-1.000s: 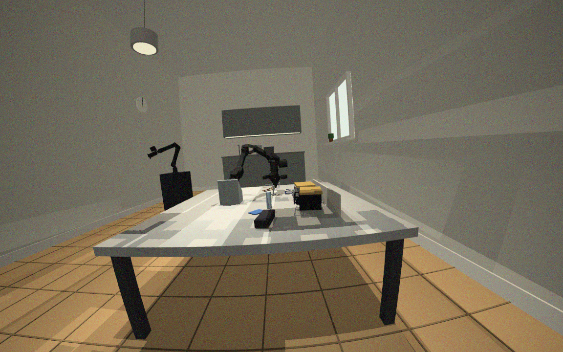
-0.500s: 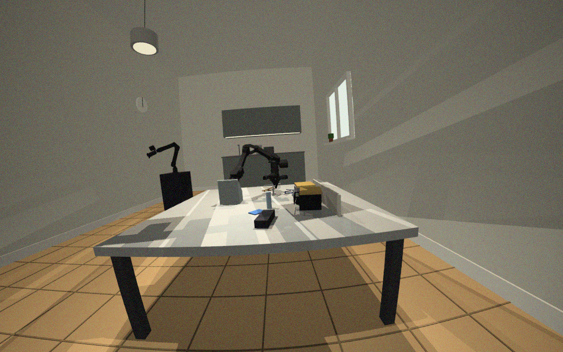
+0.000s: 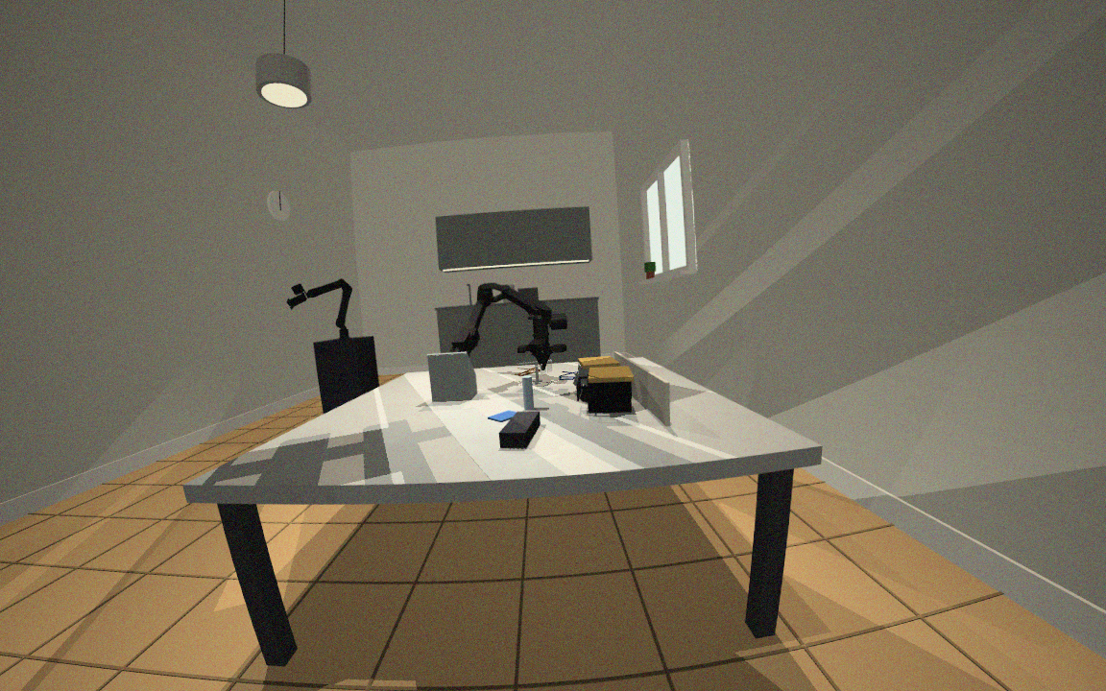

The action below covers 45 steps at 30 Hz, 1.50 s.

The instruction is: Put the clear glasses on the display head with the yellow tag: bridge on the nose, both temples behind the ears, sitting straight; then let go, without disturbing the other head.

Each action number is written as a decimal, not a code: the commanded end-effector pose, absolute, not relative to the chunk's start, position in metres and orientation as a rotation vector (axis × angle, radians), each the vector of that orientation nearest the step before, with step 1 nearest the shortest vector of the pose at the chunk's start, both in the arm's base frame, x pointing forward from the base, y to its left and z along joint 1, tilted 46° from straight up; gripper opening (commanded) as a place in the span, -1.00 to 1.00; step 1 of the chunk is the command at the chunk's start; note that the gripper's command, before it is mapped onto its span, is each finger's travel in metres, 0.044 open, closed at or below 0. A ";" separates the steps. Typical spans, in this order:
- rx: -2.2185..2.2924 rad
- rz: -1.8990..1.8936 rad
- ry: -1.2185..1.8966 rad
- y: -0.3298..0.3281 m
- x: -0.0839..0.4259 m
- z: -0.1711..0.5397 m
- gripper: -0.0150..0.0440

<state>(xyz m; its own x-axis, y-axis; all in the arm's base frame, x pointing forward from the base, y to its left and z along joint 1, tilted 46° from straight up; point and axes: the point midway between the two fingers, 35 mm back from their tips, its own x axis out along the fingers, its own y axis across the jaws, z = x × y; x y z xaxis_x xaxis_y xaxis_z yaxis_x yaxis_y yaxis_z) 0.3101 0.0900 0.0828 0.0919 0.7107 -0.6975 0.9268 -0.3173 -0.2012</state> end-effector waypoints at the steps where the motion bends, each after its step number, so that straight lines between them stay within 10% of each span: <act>1: 2.087 -1.049 1.623 0.087 0.313 0.081 -0.49; 45: 2.085 -1.050 1.622 0.060 0.313 0.054 -0.49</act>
<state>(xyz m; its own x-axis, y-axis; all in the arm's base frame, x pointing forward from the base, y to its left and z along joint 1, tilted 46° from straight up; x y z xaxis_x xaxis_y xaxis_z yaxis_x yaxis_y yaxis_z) 0.3132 0.0625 0.0559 0.0938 0.7096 -0.6983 0.9266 -0.3188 -0.1995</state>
